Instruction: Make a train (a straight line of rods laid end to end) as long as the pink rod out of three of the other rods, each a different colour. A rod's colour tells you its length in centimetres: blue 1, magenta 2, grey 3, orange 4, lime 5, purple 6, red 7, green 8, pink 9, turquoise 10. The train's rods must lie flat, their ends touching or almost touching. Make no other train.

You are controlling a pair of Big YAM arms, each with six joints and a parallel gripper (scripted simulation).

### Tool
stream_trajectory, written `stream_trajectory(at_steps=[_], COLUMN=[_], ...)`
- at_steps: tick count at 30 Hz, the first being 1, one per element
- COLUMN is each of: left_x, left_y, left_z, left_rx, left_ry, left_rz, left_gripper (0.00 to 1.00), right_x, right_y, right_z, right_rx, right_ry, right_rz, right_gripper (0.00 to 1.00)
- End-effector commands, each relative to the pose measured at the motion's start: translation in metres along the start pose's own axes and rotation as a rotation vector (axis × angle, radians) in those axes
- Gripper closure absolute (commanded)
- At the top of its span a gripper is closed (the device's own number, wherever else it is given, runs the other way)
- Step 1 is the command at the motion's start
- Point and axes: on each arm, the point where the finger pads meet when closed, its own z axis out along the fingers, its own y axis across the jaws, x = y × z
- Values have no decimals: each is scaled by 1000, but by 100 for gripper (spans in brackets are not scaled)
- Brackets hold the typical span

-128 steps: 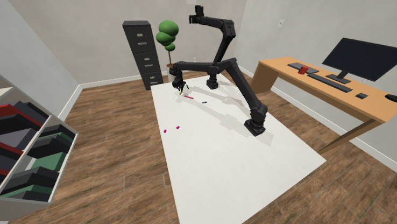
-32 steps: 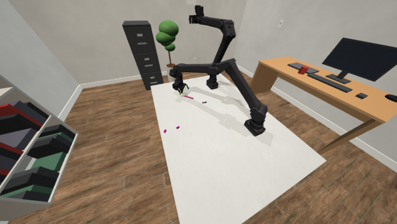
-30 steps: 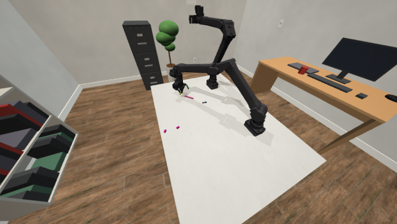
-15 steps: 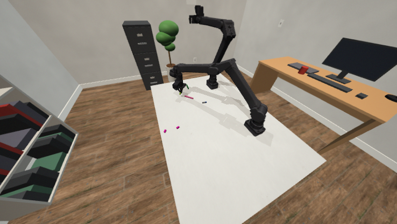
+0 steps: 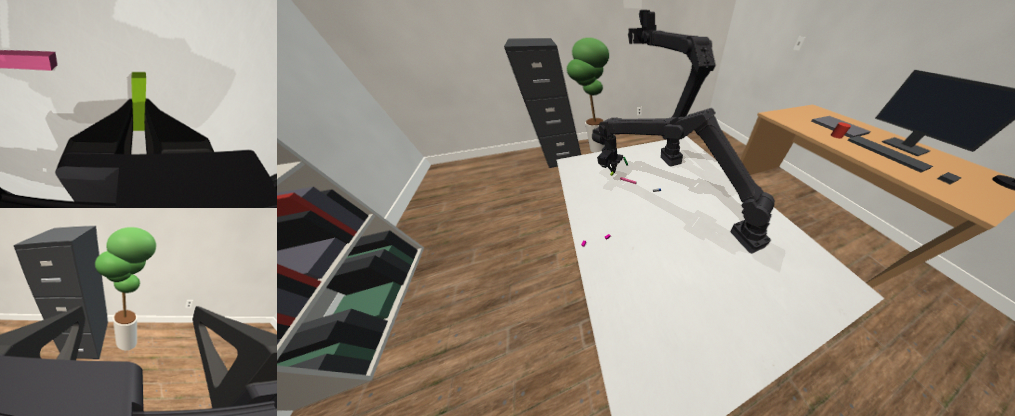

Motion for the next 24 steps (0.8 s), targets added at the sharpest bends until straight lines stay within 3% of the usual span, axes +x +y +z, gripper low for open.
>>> stream_trajectory(at_steps=[1,7,8,11,16,18,19,21,24], left_x=[-2,-2,-2,3,2,2,1,2,1], left_y=[-5,-5,-6,-20,-19,-19,-16,-17,-16], left_z=[3,3,-3,-55,-78,-78,-63,-101,-118], left_rx=[6,7,12,79,79,79,49,77,76], left_ry=[0,1,2,26,26,26,15,25,25], left_rz=[-19,-19,-19,-19,-19,-19,-19,-19,-19], left_gripper=[96,96,96,96,96,96,96,96,96], right_x=[-12,-12,-12,-12,-12,-12,-12,-12,-12], right_y=[-4,-4,-4,-4,-4,-4,-4,-4,-4], right_z=[-7,-7,-7,-7,-7,-7,-7,-7,-7], right_rx=[4,4,4,4,4,4,4,4,4], right_ry=[-35,-35,-35,-35,-35,-35,-35,-35,-35], right_rz=[9,9,9,9,9,9,9,9,9], right_gripper=[0,0,0,0,0,0,0,0,0])
